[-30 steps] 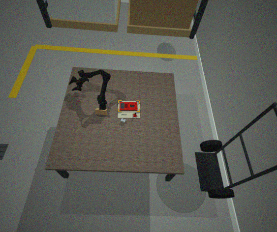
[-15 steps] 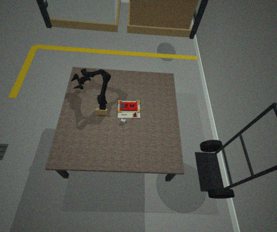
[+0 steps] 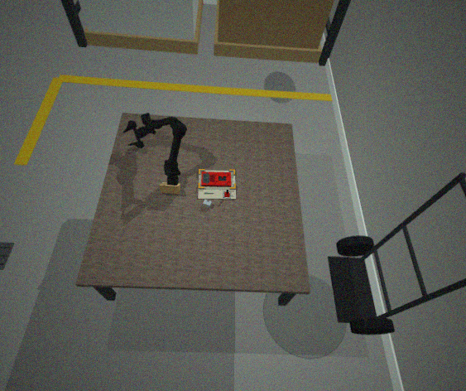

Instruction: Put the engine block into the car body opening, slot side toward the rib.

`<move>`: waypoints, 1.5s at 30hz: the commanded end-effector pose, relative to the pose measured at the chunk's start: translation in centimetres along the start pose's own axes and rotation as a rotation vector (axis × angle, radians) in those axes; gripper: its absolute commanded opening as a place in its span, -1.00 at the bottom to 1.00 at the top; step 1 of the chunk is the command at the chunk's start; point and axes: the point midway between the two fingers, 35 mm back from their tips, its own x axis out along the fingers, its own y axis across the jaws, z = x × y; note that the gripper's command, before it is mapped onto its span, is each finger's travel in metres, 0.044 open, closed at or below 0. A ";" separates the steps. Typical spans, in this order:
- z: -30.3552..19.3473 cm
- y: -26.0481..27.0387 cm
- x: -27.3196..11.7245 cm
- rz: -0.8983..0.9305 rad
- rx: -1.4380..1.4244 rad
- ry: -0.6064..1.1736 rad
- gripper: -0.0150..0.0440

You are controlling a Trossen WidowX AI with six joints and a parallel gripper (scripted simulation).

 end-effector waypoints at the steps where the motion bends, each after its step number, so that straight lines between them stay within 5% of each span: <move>1: 1.0 0.9 -0.7 0.029 -0.053 -0.036 1.00; 45: 11.0 6.4 -9.7 0.134 -0.622 -0.476 1.00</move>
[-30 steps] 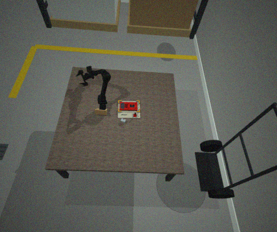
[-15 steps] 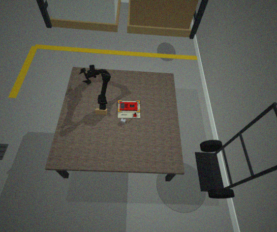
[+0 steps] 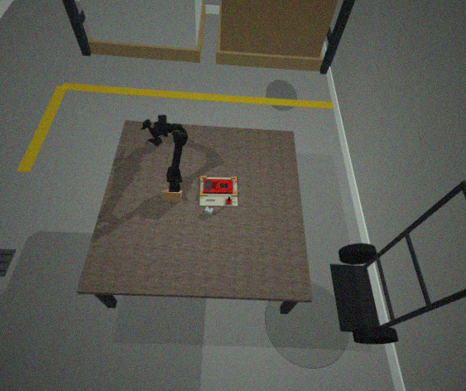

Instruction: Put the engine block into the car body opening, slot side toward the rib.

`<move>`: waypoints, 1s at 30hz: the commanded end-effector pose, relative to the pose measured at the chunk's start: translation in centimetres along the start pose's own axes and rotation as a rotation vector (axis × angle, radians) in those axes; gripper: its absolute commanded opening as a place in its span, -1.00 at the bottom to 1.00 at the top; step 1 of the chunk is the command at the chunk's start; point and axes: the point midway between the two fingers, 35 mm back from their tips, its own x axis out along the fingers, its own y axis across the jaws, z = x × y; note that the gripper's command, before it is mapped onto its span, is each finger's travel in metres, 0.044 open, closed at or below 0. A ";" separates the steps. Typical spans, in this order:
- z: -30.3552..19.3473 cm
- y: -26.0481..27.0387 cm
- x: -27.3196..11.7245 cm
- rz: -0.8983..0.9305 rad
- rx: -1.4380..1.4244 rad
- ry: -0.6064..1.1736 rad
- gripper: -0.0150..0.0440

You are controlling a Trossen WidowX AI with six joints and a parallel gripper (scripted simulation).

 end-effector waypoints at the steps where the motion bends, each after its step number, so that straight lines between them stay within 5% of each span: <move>1: 1.5 0.1 -0.6 -0.001 -0.059 -0.048 1.00; 30: 15.0 -5.0 -12.4 -0.288 -0.262 -0.531 1.00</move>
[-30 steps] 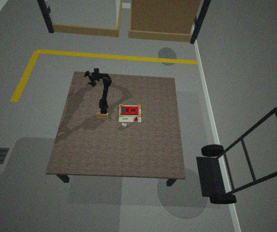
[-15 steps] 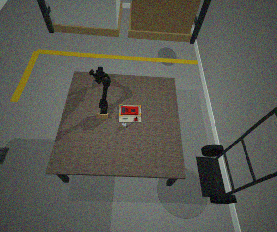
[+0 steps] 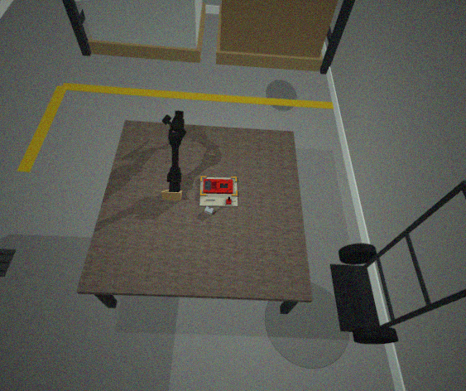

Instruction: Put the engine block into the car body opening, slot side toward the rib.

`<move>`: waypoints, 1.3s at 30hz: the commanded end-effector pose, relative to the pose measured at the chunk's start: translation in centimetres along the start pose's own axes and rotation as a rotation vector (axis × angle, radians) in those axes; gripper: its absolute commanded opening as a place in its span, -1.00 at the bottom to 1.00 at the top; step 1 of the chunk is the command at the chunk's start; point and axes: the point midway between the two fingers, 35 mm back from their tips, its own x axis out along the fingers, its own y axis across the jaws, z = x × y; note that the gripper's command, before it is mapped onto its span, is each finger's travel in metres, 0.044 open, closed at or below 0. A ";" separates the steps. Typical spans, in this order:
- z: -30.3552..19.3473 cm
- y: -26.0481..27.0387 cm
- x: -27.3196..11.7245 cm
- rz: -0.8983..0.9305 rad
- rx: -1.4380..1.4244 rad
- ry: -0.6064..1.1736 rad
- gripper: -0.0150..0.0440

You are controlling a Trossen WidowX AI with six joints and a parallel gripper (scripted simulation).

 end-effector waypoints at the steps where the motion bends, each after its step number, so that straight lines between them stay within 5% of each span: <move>1: 1.5 -1.6 -0.7 -0.055 -0.006 -0.043 1.00; 39: 9.5 -21.1 -11.9 -0.636 0.137 -0.349 1.00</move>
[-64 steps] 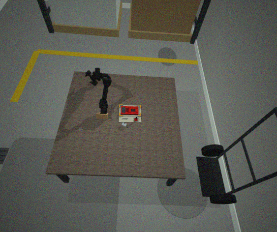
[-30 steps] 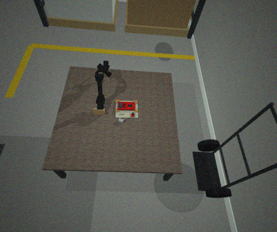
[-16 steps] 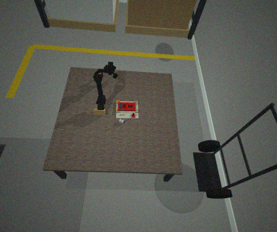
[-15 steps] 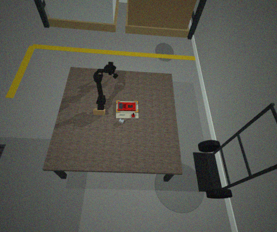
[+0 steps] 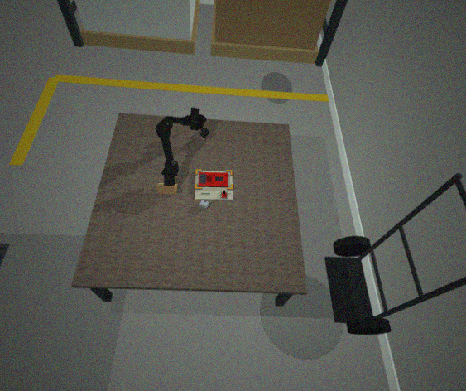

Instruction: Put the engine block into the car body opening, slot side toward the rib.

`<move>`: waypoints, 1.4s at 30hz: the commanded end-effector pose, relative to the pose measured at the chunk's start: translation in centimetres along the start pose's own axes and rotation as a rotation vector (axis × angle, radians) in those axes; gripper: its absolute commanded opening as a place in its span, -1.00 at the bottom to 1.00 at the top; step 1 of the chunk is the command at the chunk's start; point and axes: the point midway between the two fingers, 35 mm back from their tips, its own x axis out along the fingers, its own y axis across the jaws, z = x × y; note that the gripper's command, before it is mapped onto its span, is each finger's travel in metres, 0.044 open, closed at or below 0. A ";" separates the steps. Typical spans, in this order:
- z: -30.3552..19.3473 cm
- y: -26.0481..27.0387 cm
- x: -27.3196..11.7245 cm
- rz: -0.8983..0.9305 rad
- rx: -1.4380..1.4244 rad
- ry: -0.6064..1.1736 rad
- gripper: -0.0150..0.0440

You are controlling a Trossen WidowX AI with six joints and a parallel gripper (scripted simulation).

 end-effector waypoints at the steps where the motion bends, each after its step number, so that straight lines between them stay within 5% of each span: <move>1: 0.3 -2.9 0.2 -0.072 0.014 0.001 1.00; 20: 3.1 -19.0 -2.1 -0.451 0.243 -0.019 1.00; 42: 1.5 -35.0 -11.4 -0.824 0.636 -0.046 1.00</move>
